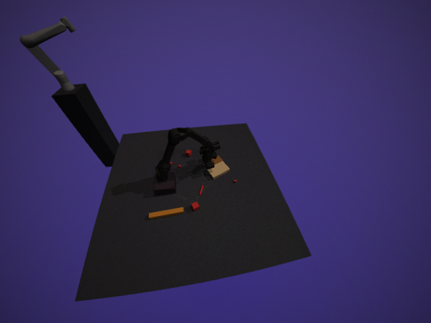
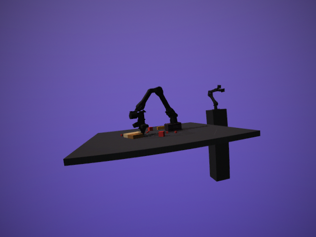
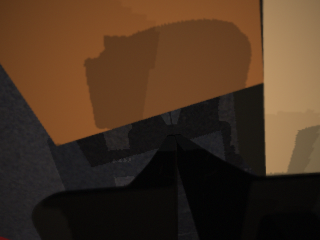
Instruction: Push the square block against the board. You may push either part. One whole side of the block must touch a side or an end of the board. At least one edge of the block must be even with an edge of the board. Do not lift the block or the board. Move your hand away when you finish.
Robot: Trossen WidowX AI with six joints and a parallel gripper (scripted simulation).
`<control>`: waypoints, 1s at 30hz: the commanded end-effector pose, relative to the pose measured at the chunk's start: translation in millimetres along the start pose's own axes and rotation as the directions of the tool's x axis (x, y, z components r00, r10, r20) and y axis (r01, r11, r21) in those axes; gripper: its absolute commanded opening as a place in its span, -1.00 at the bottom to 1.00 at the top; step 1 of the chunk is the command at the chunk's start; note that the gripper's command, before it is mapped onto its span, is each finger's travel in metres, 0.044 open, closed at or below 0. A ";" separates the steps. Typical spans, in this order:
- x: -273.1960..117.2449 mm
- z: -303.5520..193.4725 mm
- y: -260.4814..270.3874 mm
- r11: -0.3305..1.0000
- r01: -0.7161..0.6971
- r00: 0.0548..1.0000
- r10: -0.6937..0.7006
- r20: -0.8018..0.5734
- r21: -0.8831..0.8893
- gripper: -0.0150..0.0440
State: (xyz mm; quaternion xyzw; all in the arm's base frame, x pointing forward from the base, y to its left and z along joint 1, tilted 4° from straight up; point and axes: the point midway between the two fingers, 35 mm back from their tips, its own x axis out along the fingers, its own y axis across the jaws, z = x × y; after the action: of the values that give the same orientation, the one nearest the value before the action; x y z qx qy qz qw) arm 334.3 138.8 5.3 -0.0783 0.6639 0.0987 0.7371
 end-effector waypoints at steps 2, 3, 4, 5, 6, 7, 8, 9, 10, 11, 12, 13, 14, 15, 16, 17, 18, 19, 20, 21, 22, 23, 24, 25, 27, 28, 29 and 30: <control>0.3 -8.4 -0.8 1.000 0.006 1.000 -0.006 -0.001 0.004 -0.49; 0.3 -10.0 -0.8 1.000 0.006 1.000 -0.006 -0.001 0.004 -0.49; 0.4 -11.7 -0.8 1.000 0.006 1.000 -0.006 -0.001 0.004 -0.49; 0.4 -13.3 -0.8 1.000 0.006 1.000 -0.006 -0.001 0.004 -0.49; 0.5 -14.9 -0.8 1.000 0.006 1.000 -0.006 -0.002 0.004 -0.49; 0.5 -16.5 -0.7 1.000 0.006 1.000 -0.006 -0.002 0.004 -0.49; 0.6 -18.1 -0.7 1.000 0.006 1.000 -0.006 -0.002 0.004 -0.49; 0.7 -19.8 -0.7 1.000 0.006 1.000 -0.006 -0.002 0.004 -0.49; 0.8 -21.4 -0.7 1.000 0.006 1.000 -0.006 -0.002 0.004 -0.49; 0.8 -23.0 -0.7 1.000 0.006 1.000 -0.006 -0.002 0.004 -0.49; 0.9 -24.7 -0.7 1.000 0.006 1.000 -0.006 -0.002 0.004 -0.49; 1.0 -26.3 -0.7 1.000 0.006 1.000 -0.006 -0.002 0.004 -0.49; 1.1 -28.0 -0.7 1.000 0.006 1.000 -0.006 -0.003 0.004 -0.49; 1.2 -29.6 -0.8 1.000 0.006 1.000 -0.006 -0.003 0.004 -0.49; 1.3 -31.0 -0.8 1.000 0.006 1.000 -0.006 -0.003 0.004 -0.49; 1.3 -31.8 -0.8 1.000 0.006 1.000 -0.006 -0.003 0.004 -0.49; -2.0 -27.1 0.4 1.000 0.000 1.000 0.000 -0.003 0.000 -0.49; -11.0 -26.4 0.6 1.000 0.001 1.000 -0.001 -0.003 0.001 -0.49; -26.2 -25.9 0.9 1.000 0.003 1.000 -0.003 -0.002 0.002 -0.49; -41.6 -26.1 1.0 1.000 0.004 1.000 -0.004 -0.002 0.003 -0.49; -50.8 -26.7 1.0 1.000 0.005 1.000 -0.005 -0.002 0.004 -0.49; -54.0 -27.0 1.0 1.000 0.006 1.000 -0.006 -0.002 0.004 -0.49; -54.0 -27.0 1.0 1.000 0.006 1.000 -0.006 -0.002 0.004 -0.49; -54.0 -27.0 1.0 1.000 0.006 1.000 -0.006 -0.002 0.004 -0.49; -54.0 -27.0 1.0 1.000 0.006 1.000 -0.006 -0.002 0.004 -0.49; -53.9 -26.9 -0.3 1.000 0.006 1.000 -0.006 -0.002 -0.001 -0.49; -53.9 -26.7 -4.0 1.000 0.006 1.000 -0.006 -0.002 -0.016 -0.49; -53.9 -26.6 -10.3 0.999 0.007 1.000 -0.007 -0.002 -0.042 -0.49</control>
State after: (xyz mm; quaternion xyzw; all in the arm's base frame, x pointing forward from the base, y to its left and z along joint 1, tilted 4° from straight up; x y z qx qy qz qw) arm 304.4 130.5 57.3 -0.0825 0.6610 0.1039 0.7386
